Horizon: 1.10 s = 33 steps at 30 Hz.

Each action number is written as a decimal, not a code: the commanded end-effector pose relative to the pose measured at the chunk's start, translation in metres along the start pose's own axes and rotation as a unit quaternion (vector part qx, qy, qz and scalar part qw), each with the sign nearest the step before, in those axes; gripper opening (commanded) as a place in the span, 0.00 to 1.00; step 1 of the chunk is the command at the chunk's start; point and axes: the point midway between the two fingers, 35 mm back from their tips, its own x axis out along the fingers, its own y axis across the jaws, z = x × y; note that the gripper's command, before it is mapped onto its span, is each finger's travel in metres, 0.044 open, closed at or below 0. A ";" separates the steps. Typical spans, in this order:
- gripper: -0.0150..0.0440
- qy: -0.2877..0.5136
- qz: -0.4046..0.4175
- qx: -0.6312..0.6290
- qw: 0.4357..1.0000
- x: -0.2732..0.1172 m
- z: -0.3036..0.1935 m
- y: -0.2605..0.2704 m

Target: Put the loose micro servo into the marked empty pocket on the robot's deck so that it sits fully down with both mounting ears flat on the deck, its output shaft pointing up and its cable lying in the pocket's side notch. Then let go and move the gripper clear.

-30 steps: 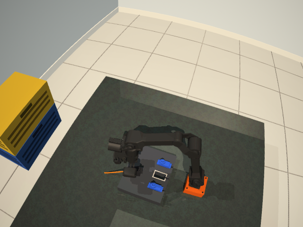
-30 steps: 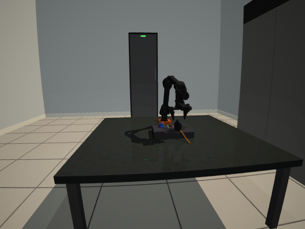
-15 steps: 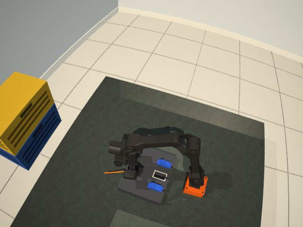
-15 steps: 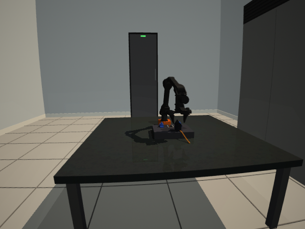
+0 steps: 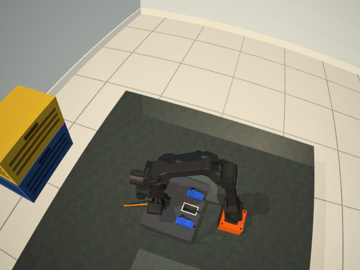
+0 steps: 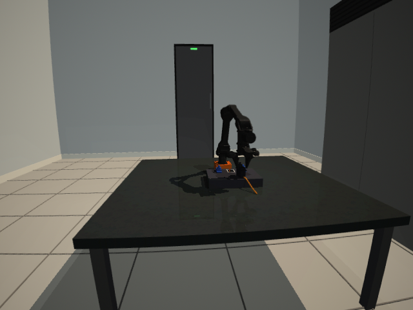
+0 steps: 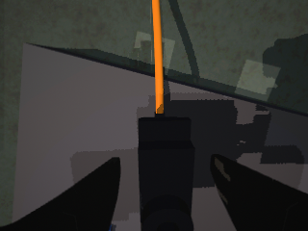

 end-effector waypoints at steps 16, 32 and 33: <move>0.25 0.001 0.002 0.003 1.000 -0.019 -0.002 0.001; 0.25 0.001 0.002 0.003 1.000 -0.029 -0.010 0.001; 0.25 0.001 0.002 0.003 1.000 -0.029 -0.010 0.001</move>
